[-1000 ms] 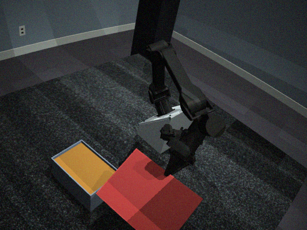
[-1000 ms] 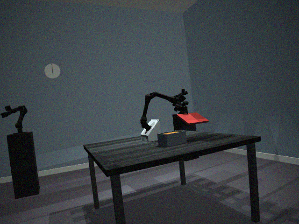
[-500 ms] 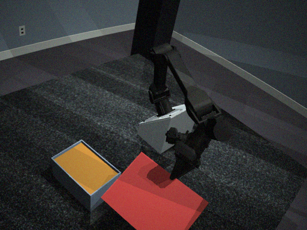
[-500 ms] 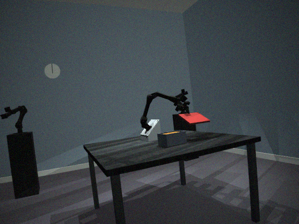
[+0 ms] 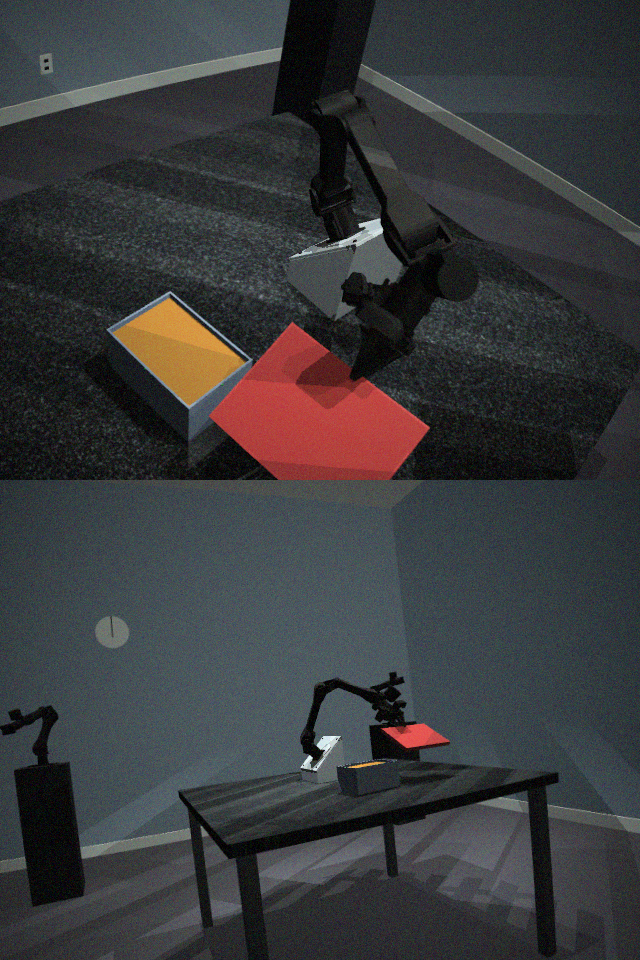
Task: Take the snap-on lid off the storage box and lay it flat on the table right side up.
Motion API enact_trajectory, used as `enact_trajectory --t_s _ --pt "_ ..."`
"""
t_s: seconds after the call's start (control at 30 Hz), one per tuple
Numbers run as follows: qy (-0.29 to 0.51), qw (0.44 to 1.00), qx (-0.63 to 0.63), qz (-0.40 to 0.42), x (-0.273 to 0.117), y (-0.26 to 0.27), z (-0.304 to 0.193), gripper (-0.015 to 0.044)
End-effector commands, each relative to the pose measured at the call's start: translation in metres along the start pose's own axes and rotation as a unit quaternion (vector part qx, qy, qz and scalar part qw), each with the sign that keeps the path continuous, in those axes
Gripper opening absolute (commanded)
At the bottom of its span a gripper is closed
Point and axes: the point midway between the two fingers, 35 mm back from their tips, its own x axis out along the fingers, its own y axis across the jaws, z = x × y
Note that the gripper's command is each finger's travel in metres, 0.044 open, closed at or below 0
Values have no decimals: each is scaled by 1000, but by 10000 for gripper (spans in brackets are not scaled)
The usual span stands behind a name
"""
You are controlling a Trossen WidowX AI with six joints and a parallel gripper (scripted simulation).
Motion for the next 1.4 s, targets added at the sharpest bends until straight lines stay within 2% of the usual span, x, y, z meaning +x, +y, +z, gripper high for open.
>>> enact_trajectory --t_s 0.0,1.37 --pt "-2 1000 -1 3 2 -2 1 0" --pt "-3 1000 -1 3 23 -27 1 0"
